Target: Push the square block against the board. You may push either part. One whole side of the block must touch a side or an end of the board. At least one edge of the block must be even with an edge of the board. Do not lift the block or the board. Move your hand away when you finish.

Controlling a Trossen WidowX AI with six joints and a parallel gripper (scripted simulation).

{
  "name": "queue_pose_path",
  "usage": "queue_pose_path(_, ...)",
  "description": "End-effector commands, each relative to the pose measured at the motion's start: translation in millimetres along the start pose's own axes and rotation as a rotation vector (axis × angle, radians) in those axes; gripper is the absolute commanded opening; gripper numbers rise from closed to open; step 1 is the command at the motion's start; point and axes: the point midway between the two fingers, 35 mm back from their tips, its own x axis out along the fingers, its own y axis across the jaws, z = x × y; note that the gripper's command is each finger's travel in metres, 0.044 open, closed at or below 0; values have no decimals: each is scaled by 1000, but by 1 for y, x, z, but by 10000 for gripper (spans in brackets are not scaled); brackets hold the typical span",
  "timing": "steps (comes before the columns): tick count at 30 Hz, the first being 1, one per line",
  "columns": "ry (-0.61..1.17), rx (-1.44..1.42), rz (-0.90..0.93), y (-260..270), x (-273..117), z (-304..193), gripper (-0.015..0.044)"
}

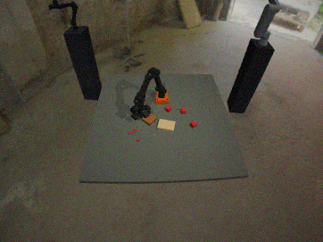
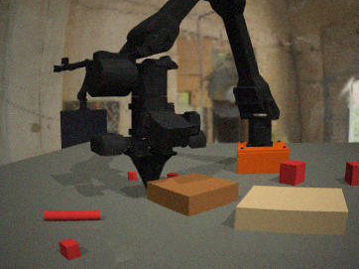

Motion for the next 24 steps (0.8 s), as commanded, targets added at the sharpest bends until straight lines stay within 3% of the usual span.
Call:
queue_pose_path(1, -6, -1, 4, 1, 1, 9, 0)
queue_pose_path(24, -9, 0, 4, 3, 0, 44, 0)
